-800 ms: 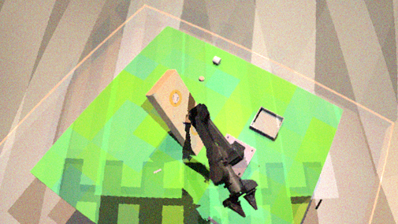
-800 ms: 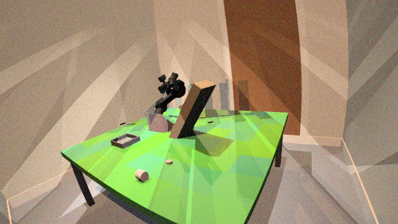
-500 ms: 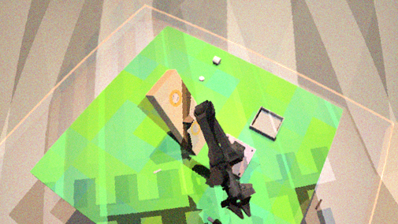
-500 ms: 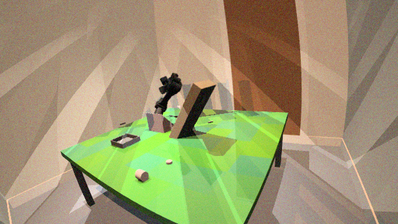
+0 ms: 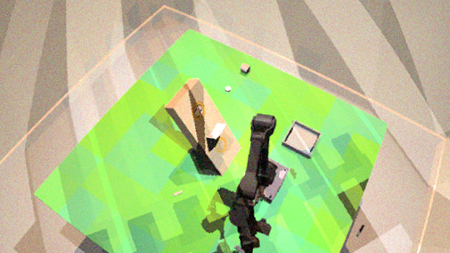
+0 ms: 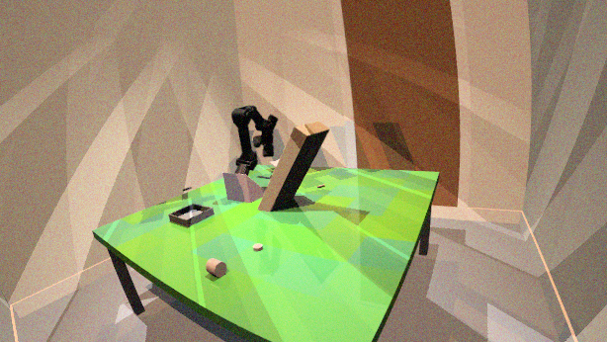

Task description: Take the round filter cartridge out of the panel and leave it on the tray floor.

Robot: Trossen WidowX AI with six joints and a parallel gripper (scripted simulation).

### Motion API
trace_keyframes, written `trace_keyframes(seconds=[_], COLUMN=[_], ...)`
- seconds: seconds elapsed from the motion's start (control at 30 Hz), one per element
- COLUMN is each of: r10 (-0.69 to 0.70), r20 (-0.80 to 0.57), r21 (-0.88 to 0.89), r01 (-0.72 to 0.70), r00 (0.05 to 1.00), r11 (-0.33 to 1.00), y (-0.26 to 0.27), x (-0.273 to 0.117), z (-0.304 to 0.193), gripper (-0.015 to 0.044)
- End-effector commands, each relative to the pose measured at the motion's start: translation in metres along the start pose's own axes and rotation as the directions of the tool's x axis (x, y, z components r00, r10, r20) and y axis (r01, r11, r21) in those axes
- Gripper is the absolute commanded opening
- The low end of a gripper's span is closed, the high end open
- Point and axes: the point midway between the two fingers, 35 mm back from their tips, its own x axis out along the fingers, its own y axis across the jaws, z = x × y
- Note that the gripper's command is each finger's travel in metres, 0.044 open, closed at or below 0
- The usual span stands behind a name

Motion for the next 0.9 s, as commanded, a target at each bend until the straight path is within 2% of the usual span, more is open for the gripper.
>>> trace_keyframes(seconds=[0.0,0.2,0.37,0.6,0.87], r10=[0.098,0.241,0.357,0.489,0.598], r20=[-0.101,-0.253,-0.374,-0.506,-0.604], r21=[0.176,0.449,0.664,0.825,0.765], r01=[-0.079,-0.107,-0.022,0.234,0.592], r00=[0.990,0.937,0.856,0.710,0.527], r11=[0.981,0.887,0.748,0.514,0.252], y=[0.018,0.049,0.076,0.109,0.138], x=[0.004,-0.004,-0.025,-0.075,-0.151], z=[-0.032,-0.085,-0.131,-0.185,-0.227], gripper=[0.0115,0.0115,0.0115,0.0115,0.0115])
